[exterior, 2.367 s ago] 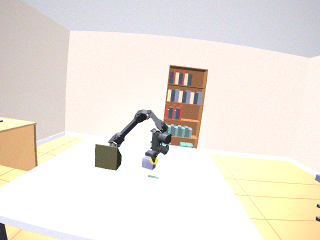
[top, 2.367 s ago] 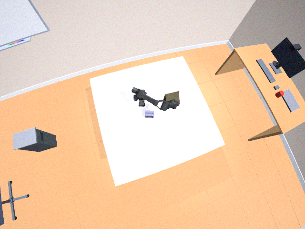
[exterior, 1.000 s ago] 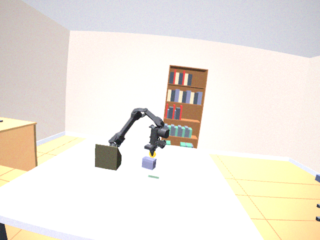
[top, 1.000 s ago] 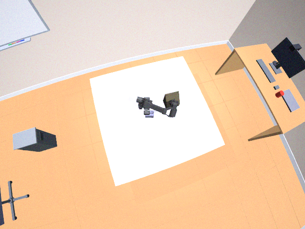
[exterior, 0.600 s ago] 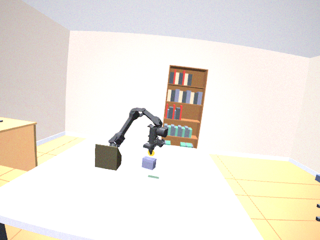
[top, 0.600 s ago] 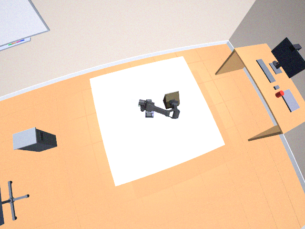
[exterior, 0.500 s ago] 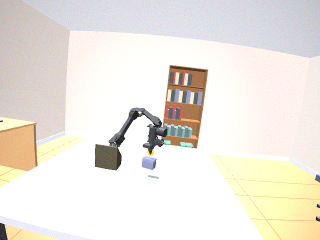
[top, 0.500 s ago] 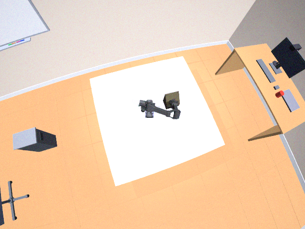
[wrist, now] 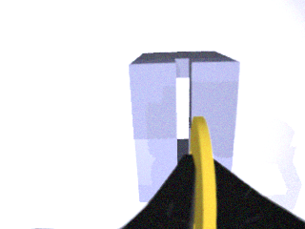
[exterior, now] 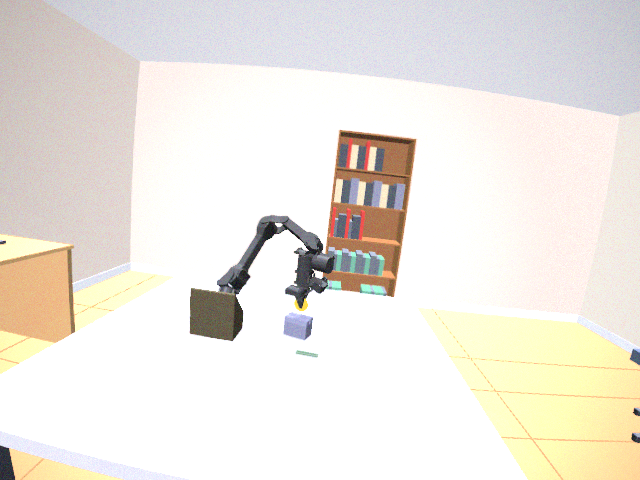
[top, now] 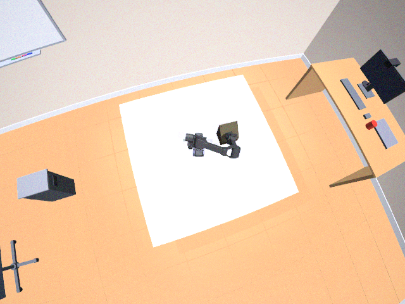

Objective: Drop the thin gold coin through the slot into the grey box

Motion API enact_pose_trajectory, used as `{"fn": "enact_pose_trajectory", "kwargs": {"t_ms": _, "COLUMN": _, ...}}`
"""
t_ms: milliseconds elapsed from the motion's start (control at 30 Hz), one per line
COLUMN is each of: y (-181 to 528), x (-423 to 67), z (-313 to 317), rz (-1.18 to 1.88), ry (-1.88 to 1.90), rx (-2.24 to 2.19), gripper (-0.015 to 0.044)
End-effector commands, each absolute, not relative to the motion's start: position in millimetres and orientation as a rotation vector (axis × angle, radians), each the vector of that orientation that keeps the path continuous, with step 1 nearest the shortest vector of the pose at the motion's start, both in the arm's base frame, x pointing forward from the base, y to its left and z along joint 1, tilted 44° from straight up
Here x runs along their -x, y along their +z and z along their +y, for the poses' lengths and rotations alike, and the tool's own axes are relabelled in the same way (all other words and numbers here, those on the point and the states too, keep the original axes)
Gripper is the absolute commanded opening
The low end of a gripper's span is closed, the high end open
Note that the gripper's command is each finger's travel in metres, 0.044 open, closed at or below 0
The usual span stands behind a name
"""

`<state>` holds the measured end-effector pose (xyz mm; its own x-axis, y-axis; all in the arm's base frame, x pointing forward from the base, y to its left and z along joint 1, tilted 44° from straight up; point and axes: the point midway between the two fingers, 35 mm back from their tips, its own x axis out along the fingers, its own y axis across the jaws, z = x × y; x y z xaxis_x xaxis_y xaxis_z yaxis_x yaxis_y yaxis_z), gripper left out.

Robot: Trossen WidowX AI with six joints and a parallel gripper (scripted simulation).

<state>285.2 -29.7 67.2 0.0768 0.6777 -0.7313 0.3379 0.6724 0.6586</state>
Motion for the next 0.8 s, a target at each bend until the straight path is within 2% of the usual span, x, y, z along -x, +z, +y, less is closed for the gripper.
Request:
{"fn": "enact_pose_trajectory", "kwargs": {"t_ms": 0, "y": 66.5, "x": -284.6, "z": -28.6, "rz": 1.53, "ry": 0.311, "rx": -0.876, "gripper": 0.0}}
{"fn": "enact_pose_trajectory", "kwargs": {"t_ms": 767, "y": 70.0, "x": -282.9, "z": -24.2, "rz": 1.531, "ry": 0.308, "rx": -0.876, "gripper": 0.0}}
